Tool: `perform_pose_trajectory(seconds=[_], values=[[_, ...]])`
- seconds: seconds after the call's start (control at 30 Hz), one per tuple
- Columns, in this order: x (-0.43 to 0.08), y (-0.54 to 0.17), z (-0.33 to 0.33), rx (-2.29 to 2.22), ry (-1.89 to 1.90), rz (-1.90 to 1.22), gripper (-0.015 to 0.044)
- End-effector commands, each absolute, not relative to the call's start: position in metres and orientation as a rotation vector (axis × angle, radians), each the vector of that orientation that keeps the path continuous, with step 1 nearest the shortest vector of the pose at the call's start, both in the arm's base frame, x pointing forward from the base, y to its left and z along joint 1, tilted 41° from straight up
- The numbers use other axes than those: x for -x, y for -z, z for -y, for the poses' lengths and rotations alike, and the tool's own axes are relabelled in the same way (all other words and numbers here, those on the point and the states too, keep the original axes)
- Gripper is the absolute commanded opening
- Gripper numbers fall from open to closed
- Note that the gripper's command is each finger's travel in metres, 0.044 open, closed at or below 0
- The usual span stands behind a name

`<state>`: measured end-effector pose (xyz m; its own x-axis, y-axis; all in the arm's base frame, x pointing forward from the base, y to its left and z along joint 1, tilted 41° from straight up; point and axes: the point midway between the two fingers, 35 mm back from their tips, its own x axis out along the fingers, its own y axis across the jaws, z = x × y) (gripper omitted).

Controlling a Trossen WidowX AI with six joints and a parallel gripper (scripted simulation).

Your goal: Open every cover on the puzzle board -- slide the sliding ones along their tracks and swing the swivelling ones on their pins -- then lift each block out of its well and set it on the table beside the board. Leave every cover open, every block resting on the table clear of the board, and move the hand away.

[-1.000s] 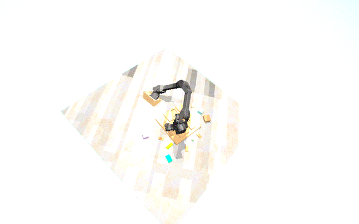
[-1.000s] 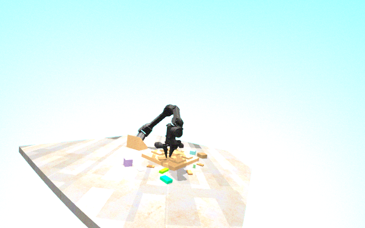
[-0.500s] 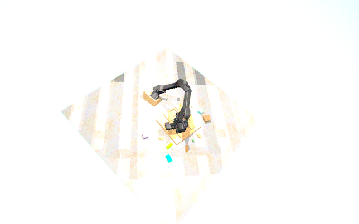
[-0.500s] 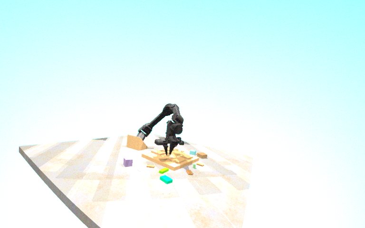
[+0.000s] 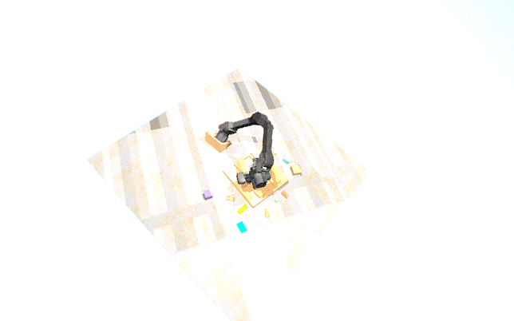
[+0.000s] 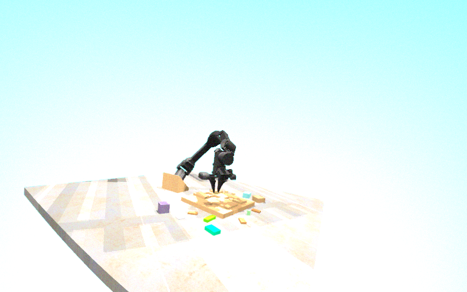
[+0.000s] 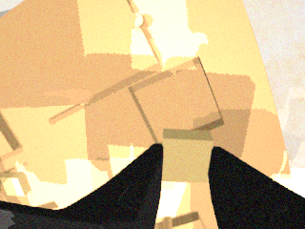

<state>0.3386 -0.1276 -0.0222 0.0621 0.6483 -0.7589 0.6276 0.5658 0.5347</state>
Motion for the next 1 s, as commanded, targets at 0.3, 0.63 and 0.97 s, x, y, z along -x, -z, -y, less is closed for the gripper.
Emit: perform_pose_trajectory(seconds=[0.3,0.63,0.97], values=[[-0.331,0.008,0.149,-1.088,-0.018,-1.612,0.008],[-0.306,0.027,0.174,-1.083,-0.007,-1.611,0.008],[-0.277,0.045,0.195,-1.08,-0.002,-1.612,0.008]])
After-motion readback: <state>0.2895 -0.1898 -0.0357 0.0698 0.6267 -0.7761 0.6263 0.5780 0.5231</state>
